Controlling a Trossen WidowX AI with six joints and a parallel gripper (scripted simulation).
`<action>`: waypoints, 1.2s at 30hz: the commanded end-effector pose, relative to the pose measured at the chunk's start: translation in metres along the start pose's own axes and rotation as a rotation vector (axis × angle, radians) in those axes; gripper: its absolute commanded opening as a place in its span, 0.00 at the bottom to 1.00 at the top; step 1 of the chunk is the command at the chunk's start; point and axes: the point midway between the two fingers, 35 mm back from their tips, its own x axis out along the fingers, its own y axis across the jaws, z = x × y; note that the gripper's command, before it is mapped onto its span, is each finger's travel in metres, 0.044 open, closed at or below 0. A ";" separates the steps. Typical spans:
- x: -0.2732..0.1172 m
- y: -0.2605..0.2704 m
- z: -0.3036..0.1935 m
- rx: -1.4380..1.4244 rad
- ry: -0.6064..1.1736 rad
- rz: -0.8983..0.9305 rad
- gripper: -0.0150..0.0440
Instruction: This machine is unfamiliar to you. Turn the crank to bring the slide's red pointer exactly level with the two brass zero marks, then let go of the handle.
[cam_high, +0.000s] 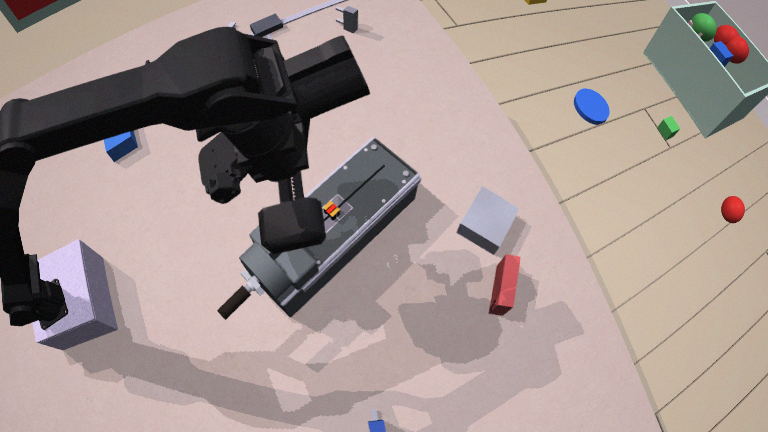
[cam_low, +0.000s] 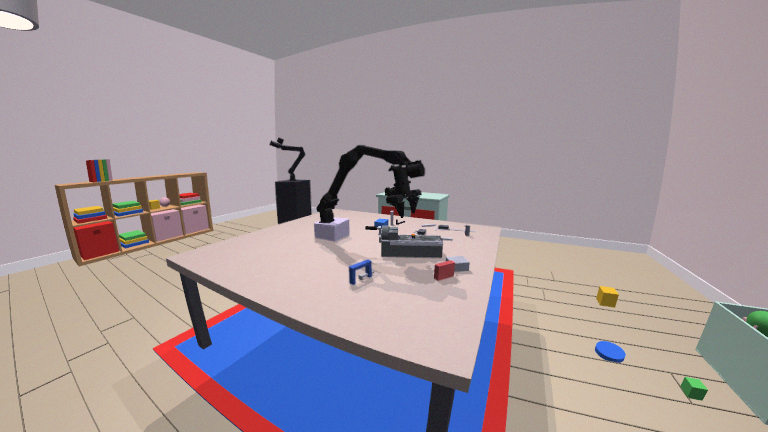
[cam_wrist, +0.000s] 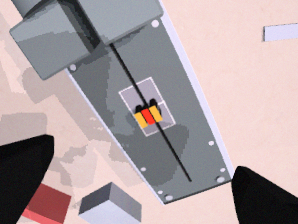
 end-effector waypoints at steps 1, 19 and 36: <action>0.000 0.000 0.000 0.000 0.000 -0.001 0.96; 0.000 0.000 0.000 0.000 0.000 -0.001 0.25; 0.000 0.000 0.000 0.000 0.000 0.000 0.34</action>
